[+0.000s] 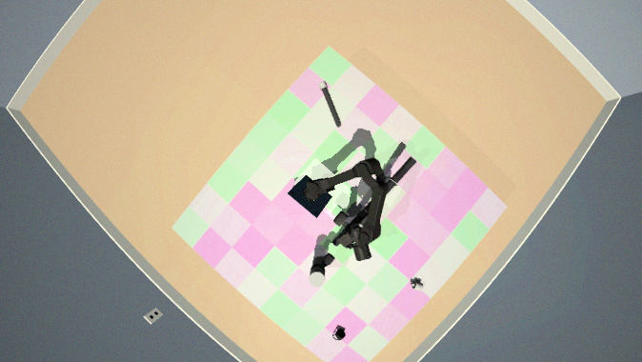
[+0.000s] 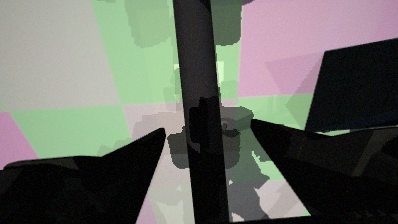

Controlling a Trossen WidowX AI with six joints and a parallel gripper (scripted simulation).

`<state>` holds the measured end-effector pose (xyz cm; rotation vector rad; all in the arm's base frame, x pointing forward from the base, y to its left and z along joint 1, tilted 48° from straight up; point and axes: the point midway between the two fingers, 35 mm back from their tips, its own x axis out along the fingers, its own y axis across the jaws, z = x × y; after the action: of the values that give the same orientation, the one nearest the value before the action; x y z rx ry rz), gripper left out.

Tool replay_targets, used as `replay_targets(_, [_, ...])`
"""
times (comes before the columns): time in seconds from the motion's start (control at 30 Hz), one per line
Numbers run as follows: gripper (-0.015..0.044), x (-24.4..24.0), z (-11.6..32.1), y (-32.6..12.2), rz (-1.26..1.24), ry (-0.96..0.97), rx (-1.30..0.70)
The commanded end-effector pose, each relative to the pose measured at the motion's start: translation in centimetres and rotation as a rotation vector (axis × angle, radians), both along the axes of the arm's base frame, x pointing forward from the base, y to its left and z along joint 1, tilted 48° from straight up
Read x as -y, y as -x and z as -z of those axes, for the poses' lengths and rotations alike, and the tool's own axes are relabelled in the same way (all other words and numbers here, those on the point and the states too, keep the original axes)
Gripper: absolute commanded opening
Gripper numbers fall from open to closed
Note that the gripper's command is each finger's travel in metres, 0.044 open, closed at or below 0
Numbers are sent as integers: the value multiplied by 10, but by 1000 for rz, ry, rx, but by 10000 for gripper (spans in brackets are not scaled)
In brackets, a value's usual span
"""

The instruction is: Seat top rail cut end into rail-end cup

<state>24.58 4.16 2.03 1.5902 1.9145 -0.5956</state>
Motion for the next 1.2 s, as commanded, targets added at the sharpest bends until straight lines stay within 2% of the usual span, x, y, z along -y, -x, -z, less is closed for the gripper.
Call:
replay_targets(0.0, [440,-5,4,1,4,-6,-2])
replay_targets(0.33, [440,-15,12,4,3,-8,-3])
replay_targets(0.63, [204,-15,12,4,3,-8,-3])
replay_targets(1.0, [130,-15,12,4,3,-8,-3])
replay_targets(1.17, [0,-11,9,3,3,-8,-3])
